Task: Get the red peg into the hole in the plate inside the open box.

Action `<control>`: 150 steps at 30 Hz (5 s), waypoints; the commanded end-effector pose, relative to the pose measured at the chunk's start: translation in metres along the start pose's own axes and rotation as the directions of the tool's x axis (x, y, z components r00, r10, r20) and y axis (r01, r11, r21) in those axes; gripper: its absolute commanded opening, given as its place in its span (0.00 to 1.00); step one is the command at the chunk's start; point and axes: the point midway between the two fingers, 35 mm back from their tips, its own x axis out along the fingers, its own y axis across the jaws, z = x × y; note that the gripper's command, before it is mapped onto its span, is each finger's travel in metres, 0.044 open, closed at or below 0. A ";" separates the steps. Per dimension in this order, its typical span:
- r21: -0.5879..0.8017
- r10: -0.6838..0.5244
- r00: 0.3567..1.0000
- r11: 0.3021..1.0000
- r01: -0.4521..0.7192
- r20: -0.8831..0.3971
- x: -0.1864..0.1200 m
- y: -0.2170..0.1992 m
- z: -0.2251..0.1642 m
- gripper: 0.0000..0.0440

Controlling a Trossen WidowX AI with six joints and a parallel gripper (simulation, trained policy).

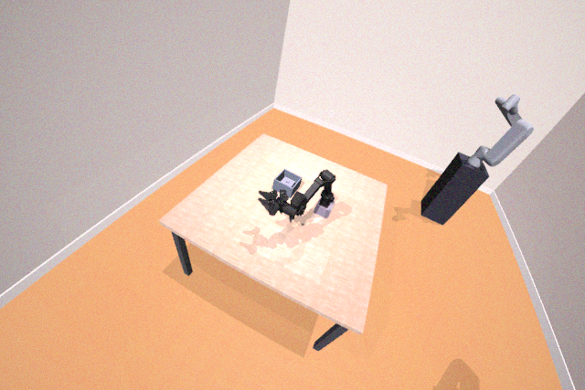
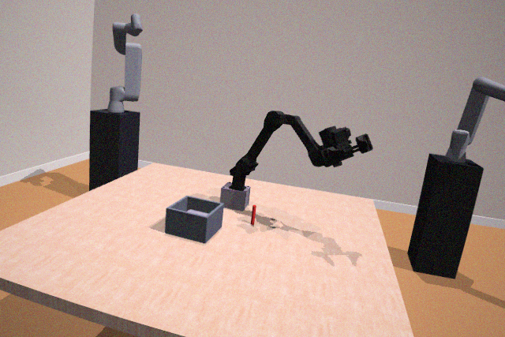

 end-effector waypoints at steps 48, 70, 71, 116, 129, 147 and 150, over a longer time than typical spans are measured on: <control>-0.242 -0.385 0.391 0.898 0.367 -0.836 -0.084 -0.241 -0.031 1.00; -0.504 -0.570 -0.197 0.452 0.736 -0.798 -0.225 -0.319 -0.028 1.00; -0.513 -0.572 -0.216 0.429 0.744 -0.792 -0.229 -0.321 -0.028 1.00; -0.473 -0.457 -0.385 0.092 0.876 -0.802 -0.301 -0.363 -0.101 0.00; -0.459 -0.564 -0.286 0.189 0.868 -0.774 -0.265 -0.369 -0.067 0.00; -0.454 -0.657 -0.199 0.243 0.857 -0.727 -0.205 -0.383 -0.004 0.00; -0.453 -0.666 -0.196 0.236 0.860 -0.719 -0.197 -0.391 0.005 0.00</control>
